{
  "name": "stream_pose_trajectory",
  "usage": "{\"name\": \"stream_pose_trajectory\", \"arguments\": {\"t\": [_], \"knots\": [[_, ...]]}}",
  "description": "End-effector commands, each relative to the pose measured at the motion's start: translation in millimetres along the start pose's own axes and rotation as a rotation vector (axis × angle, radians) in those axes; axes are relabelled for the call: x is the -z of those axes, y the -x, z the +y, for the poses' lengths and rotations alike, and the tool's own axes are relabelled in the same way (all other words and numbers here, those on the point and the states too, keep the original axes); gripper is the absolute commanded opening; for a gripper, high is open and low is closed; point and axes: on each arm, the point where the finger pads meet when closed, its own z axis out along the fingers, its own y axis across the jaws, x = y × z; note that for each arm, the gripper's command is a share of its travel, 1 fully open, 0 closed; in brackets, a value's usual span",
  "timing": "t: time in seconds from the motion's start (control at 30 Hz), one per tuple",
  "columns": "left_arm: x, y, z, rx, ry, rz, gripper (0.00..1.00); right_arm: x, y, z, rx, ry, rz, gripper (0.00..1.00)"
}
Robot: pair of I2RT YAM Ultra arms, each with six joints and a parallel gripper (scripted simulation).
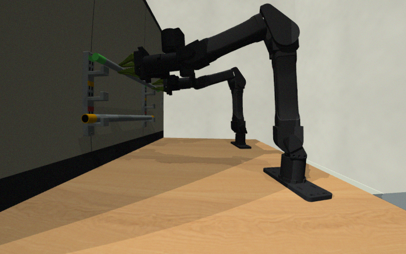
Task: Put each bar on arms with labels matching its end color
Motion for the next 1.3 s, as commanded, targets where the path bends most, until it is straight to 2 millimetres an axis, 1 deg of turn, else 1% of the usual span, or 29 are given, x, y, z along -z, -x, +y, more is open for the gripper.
{"name": "stream_pose_trajectory", "arguments": {"t": [0.0,0.3,1.27], "knots": [[-0.4,-2.2,42.4,0.005,0.098,-0.001,0.0,-3.5,-2.3,-35.1,-0.024,-0.087,0.001,0.0],[-7.6,-2.2,47.5,0.005,0.098,-0.001,0.0,-10.9,-2.4,-38.5,-0.024,-0.087,0.001,0.0],[-28.7,-2.2,51.1,0.006,0.098,-0.002,0.0,-32.0,-2.4,-43.2,-0.024,-0.087,0.001,0.0]]}}
